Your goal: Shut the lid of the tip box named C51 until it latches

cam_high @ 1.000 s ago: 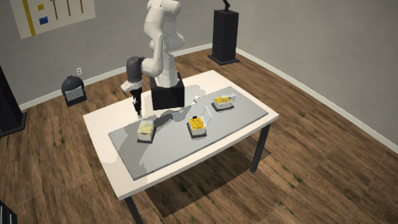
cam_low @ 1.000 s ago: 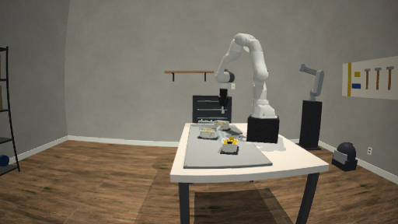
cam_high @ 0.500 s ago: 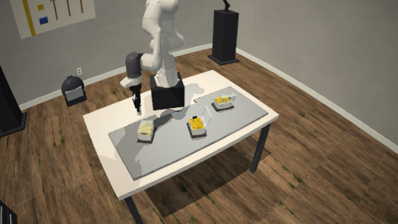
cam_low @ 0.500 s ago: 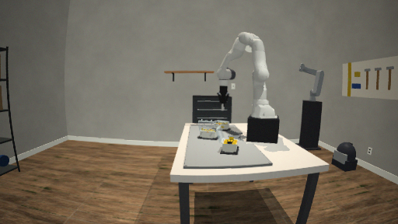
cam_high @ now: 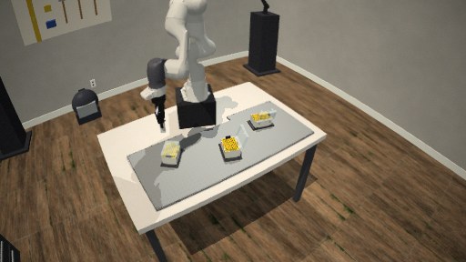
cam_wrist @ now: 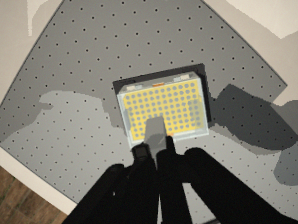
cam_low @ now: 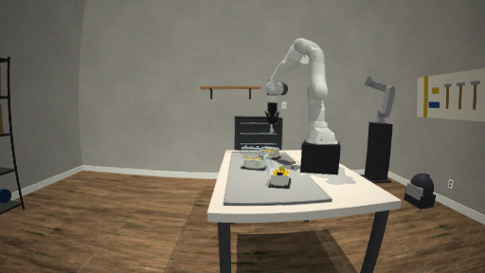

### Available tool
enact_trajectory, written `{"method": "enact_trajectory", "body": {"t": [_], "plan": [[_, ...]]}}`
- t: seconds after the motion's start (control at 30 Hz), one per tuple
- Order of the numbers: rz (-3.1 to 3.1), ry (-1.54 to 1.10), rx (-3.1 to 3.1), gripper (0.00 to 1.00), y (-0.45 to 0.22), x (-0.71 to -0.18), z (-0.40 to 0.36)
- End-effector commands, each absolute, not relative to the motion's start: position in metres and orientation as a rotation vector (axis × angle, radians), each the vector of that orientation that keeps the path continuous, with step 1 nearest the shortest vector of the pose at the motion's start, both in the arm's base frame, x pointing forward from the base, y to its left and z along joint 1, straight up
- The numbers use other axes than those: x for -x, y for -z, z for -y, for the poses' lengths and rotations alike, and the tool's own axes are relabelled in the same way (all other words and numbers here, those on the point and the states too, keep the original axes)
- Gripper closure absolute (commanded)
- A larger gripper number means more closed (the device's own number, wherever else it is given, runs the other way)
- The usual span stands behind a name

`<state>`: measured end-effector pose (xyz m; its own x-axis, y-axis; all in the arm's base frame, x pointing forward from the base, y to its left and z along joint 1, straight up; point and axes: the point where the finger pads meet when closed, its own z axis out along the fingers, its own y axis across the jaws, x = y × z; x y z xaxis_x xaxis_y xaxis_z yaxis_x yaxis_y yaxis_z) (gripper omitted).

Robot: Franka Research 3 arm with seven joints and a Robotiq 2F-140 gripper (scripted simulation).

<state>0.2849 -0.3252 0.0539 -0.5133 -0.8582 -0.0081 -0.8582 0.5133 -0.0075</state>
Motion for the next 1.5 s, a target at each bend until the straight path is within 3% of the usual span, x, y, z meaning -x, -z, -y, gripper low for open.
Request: {"method": "enact_trajectory", "body": {"t": [0.0,1.47], "plan": [[-2.752,-0.008,1.506,1.0,-0.054,-0.282,0.324],[-2.752,-0.008,1.506,1.0,-0.041,-0.288,0.316]]}}
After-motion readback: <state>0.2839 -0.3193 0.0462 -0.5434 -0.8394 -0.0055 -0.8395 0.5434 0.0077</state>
